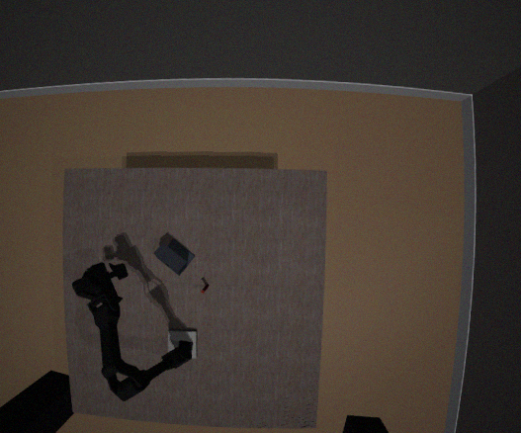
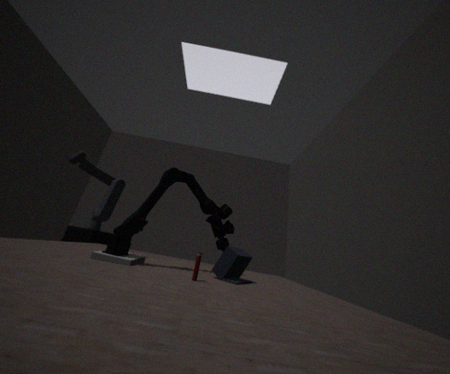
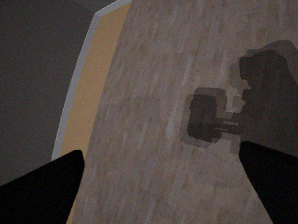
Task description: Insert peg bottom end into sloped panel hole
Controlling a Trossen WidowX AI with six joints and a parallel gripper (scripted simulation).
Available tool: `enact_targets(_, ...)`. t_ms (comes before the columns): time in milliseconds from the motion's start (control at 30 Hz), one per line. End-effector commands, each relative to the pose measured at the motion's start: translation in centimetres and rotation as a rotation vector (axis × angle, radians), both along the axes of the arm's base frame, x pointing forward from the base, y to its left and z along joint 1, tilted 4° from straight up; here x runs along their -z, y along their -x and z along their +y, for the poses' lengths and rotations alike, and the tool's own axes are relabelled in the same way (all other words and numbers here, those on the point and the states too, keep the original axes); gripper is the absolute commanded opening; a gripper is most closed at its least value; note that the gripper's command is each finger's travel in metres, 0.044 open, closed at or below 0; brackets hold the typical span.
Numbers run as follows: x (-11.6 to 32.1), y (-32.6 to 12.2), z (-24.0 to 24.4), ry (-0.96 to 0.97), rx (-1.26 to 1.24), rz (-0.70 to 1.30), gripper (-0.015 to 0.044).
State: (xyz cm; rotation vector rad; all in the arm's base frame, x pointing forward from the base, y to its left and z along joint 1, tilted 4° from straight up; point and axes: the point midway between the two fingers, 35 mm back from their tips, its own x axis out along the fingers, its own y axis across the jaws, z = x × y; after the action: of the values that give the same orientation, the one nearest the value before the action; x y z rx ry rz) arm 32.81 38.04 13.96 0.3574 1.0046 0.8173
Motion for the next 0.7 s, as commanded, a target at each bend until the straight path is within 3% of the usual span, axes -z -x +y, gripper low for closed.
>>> enact_targets(0,-0.4,-1.3,-2.1,0.031,0.049,-0.004,0.0440)
enact_targets(667,0.9,-6.0,-14.9,0.252,0.319,0.095,0.0440)
